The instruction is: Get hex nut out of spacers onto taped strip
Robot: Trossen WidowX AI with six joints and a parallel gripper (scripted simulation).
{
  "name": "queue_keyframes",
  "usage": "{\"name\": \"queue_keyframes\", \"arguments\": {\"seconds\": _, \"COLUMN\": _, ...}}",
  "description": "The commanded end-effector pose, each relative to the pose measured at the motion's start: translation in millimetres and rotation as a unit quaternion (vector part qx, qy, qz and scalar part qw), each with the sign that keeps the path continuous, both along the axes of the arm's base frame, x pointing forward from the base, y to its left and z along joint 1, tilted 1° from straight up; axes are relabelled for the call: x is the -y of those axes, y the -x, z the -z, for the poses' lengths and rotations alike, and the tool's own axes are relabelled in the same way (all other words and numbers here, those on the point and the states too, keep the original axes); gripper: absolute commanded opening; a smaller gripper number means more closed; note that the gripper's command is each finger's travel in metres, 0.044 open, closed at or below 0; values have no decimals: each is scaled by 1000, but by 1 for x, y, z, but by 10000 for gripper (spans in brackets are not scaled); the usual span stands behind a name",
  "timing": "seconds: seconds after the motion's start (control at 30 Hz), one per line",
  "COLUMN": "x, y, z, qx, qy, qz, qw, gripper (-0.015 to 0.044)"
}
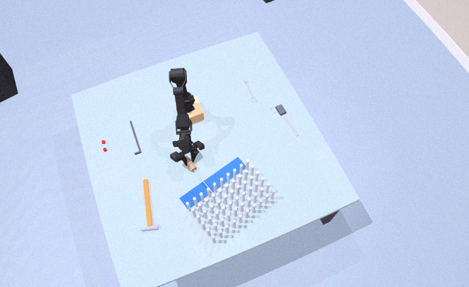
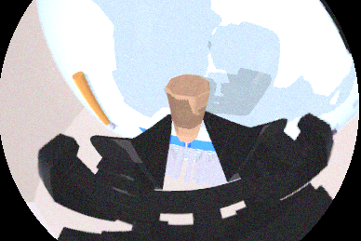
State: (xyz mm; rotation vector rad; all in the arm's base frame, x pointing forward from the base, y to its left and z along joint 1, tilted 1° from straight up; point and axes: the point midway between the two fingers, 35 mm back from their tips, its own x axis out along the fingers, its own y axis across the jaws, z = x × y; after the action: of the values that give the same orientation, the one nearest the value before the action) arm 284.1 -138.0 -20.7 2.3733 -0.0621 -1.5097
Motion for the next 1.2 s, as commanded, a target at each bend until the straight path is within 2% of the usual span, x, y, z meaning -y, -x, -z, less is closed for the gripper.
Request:
{"name": "queue_keyframes", "arguments": {"seconds": 0.0, "x": 0, "y": 4, "z": 0, "qx": 1, "qy": 0, "qz": -2, "qw": 1000, "gripper": 0}}
{"name": "queue_keyframes", "arguments": {"seconds": 1.17, "x": 3, "y": 22, "z": -5, "qx": 0, "qy": 0, "qz": -2, "qw": 1000, "gripper": 0}}
